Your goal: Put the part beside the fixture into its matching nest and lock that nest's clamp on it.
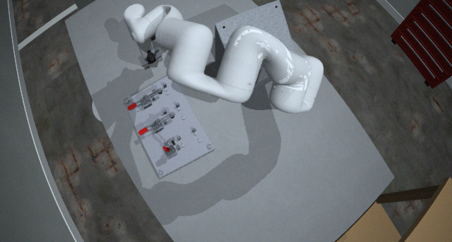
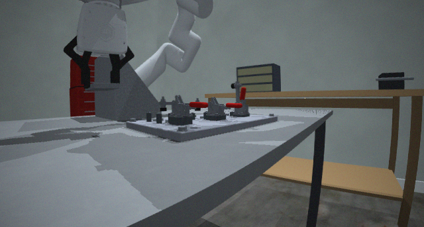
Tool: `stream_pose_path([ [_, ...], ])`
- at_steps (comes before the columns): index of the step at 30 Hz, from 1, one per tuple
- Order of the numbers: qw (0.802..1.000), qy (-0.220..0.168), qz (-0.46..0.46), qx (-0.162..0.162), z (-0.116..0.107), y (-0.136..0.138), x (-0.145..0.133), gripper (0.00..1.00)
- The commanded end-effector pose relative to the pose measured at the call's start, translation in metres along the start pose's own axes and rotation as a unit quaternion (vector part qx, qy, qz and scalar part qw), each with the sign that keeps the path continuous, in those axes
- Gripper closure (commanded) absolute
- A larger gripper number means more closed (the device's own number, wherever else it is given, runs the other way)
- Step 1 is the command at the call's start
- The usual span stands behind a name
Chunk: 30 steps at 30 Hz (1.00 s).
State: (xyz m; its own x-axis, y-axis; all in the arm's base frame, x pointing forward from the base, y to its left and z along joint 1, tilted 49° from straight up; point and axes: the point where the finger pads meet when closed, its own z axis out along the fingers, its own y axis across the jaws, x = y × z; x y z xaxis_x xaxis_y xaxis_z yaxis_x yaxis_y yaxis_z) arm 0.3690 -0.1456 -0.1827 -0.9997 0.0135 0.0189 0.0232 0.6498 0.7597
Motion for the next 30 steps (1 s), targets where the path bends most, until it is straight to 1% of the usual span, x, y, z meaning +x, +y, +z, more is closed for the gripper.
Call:
stream_pose_path([
  [1, 1.000, -0.002, -0.001, 0.002, -0.0019, -0.0006, -0.0011, 1.00],
  [30, 1.000, -0.002, -0.001, 0.002, -0.0018, 0.0019, -0.0011, 1.00],
])
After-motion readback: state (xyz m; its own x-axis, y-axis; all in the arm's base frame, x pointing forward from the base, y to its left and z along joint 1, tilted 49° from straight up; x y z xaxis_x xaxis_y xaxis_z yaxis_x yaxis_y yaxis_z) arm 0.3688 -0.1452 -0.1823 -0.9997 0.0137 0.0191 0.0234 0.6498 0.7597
